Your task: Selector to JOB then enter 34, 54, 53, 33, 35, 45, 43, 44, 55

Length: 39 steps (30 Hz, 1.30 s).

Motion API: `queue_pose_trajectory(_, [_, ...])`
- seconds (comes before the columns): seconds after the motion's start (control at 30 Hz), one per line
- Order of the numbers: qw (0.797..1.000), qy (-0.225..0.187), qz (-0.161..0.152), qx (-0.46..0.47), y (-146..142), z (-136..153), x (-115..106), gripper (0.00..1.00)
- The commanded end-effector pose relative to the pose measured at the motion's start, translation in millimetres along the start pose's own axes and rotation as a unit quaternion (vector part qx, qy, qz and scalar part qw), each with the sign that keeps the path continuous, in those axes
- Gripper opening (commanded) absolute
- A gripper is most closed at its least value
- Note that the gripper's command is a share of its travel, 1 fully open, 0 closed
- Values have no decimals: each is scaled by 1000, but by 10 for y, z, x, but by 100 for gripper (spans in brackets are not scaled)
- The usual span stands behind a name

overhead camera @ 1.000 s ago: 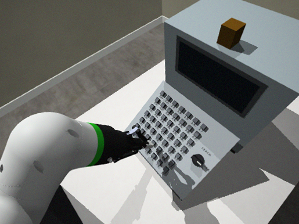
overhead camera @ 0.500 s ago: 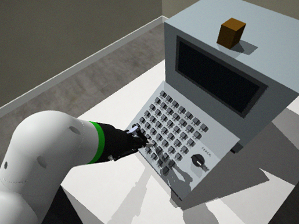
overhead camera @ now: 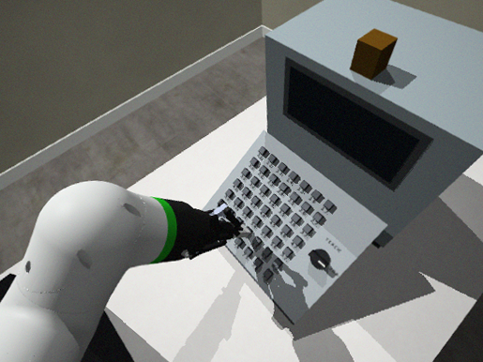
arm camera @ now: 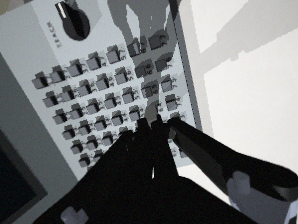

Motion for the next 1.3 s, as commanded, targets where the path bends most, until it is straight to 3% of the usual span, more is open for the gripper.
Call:
queue_pose_trajectory(0.0, [1000,0,0,0,2,-2,5,0])
queue_pose_trajectory(1.27, [1000,0,0,0,2,-3,80,0])
Point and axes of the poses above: the point where the finger pads meet when closed, its own x axis out along the fingers, its own y axis across the jaws, z = x × y, the point moved 5 cm from there along -x, back along the fingers
